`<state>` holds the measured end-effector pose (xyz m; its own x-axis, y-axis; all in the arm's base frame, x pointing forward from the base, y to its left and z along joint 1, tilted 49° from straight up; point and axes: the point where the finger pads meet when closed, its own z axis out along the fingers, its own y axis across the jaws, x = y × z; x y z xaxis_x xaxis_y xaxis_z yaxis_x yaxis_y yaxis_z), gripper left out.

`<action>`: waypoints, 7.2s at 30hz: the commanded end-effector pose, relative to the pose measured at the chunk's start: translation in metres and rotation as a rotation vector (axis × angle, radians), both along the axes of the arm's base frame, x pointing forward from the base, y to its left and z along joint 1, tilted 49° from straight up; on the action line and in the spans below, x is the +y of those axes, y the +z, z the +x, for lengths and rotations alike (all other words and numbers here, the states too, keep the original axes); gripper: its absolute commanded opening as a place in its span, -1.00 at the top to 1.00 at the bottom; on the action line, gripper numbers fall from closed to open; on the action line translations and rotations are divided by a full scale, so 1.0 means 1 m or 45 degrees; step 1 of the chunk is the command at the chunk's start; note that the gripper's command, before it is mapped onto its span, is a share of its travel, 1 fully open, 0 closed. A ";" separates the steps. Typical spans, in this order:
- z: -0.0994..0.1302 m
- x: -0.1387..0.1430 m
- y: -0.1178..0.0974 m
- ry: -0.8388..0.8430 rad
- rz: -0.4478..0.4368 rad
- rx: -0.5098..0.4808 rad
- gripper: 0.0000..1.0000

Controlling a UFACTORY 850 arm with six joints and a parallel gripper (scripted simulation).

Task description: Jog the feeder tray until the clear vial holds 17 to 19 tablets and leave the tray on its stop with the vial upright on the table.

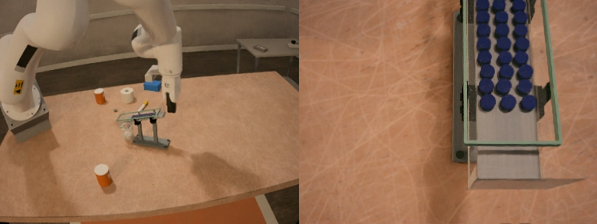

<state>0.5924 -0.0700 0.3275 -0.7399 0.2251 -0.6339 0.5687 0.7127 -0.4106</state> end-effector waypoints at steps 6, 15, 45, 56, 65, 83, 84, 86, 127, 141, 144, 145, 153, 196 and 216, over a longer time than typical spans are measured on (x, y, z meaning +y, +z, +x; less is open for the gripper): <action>-0.009 0.001 -0.011 0.001 0.000 -0.002 1.00; -0.013 0.001 -0.017 0.001 0.000 -0.002 1.00; -0.013 0.001 -0.017 0.001 0.000 -0.002 1.00; -0.006 0.001 -0.008 0.001 0.000 -0.002 1.00; 0.001 0.000 0.002 0.001 0.000 -0.002 1.00; -0.015 0.001 -0.020 0.001 0.000 -0.002 1.00; -0.015 0.001 -0.020 0.001 0.000 -0.002 1.00; -0.011 0.001 -0.015 0.001 0.000 -0.002 1.00; 0.001 0.000 0.002 0.001 0.000 -0.002 1.00; -0.015 0.001 -0.020 0.001 0.000 -0.002 1.00; -0.015 0.001 -0.021 0.001 0.000 -0.002 1.00; -0.015 0.001 -0.020 0.001 0.000 -0.002 1.00; 0.001 0.000 0.002 0.001 0.000 -0.002 1.00; 0.001 0.000 0.002 0.001 0.000 -0.002 1.00; -0.007 0.001 -0.010 0.001 0.000 -0.002 1.00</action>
<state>0.5796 -0.0696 0.3104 -0.7372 0.2237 -0.6376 0.5699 0.7127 -0.4089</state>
